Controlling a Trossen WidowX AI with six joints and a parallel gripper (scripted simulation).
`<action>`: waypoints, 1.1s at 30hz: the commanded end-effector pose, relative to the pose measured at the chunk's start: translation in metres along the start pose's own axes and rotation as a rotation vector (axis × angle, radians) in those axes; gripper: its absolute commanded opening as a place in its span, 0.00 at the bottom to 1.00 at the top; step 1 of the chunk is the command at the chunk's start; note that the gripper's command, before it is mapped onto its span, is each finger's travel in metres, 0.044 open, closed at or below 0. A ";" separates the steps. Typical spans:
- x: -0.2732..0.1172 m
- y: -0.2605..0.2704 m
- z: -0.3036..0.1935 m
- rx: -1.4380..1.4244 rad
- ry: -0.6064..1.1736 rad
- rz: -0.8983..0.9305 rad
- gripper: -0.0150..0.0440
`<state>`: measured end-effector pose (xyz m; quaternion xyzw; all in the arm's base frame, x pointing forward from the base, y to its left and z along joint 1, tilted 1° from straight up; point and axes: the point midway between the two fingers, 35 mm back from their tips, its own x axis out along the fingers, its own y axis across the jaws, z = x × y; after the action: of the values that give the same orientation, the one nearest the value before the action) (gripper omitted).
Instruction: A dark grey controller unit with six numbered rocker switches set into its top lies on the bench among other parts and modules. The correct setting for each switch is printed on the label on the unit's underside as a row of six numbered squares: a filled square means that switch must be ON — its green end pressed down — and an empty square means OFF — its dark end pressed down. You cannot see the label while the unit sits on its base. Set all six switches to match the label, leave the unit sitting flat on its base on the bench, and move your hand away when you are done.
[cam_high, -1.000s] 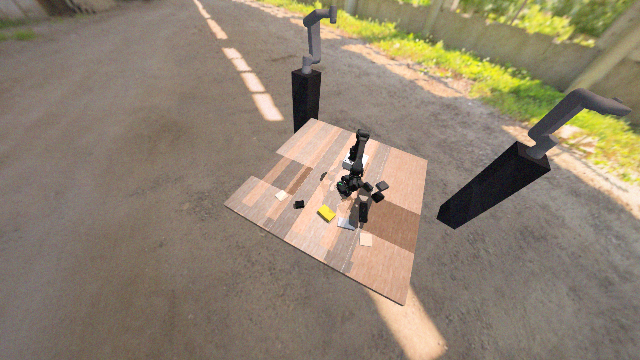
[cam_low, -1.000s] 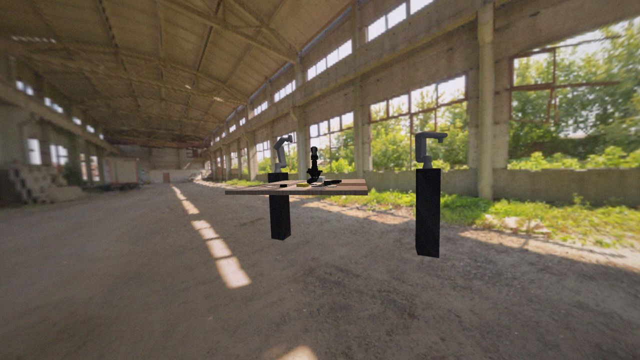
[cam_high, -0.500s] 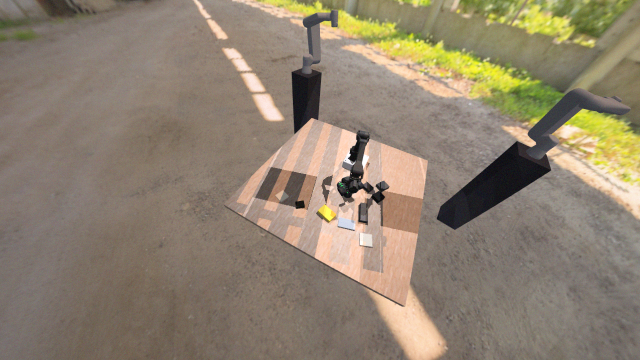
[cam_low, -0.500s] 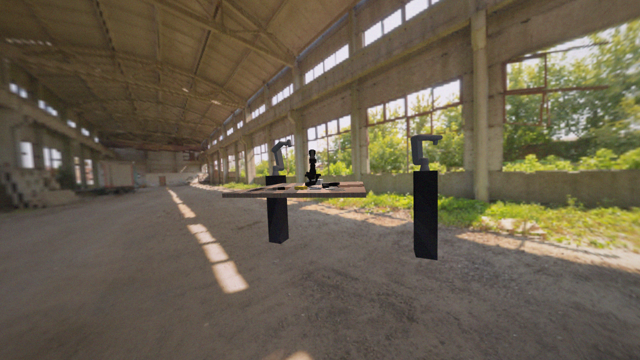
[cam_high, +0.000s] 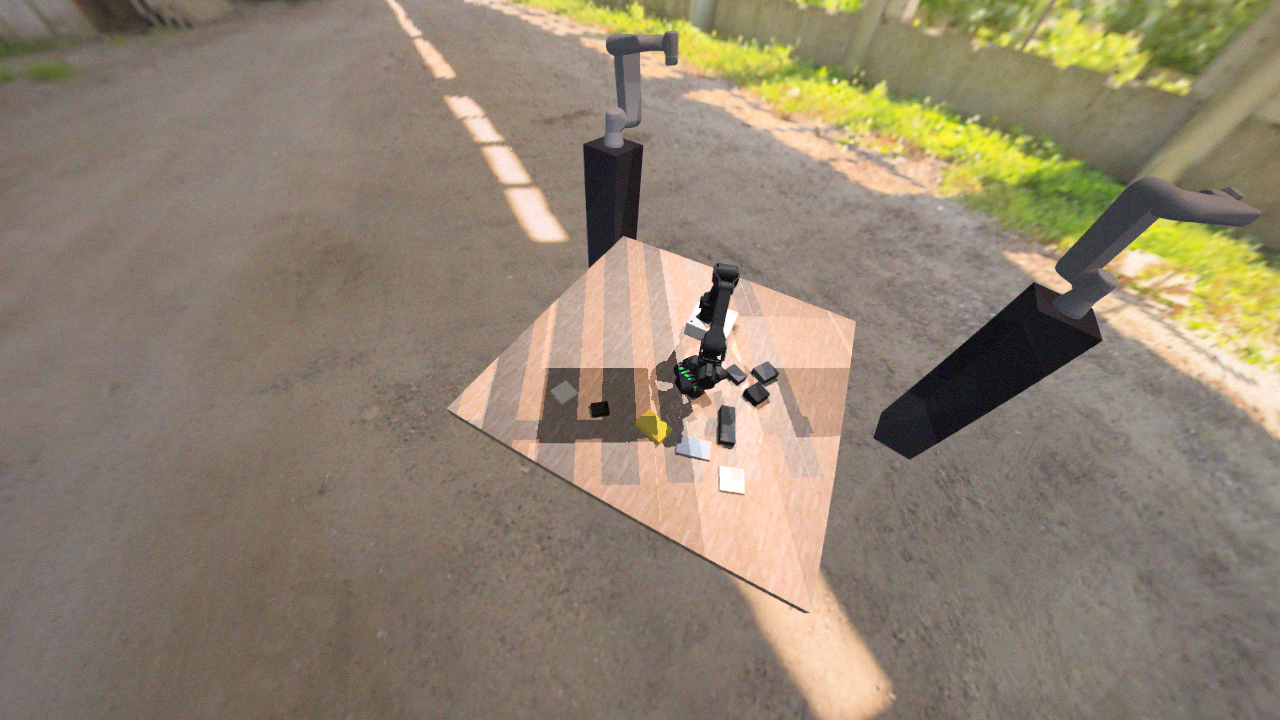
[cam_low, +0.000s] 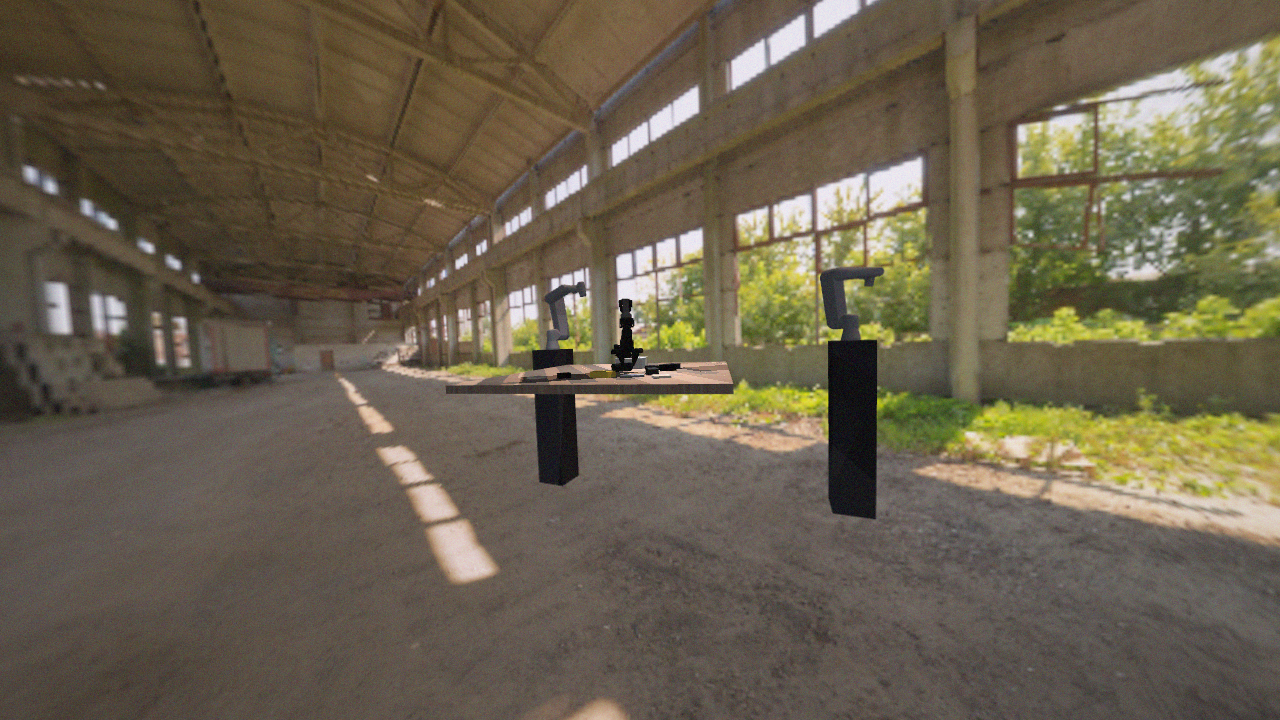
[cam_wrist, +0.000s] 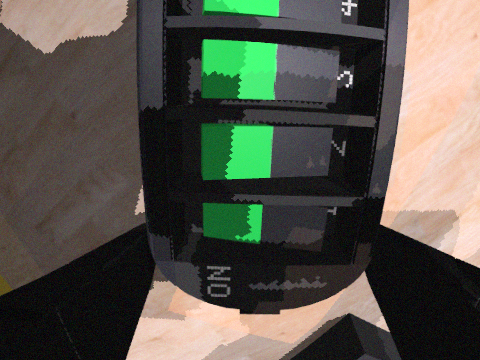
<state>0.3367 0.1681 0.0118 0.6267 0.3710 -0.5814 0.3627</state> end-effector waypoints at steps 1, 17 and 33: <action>0.009 -0.002 0.005 0.007 -0.026 -0.009 0.83; 0.009 -0.001 0.001 0.001 -0.009 -0.004 0.92; -0.027 0.000 0.052 0.001 -0.014 -0.004 1.00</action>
<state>0.3219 0.1473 0.0137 0.6140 0.3742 -0.5907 0.3661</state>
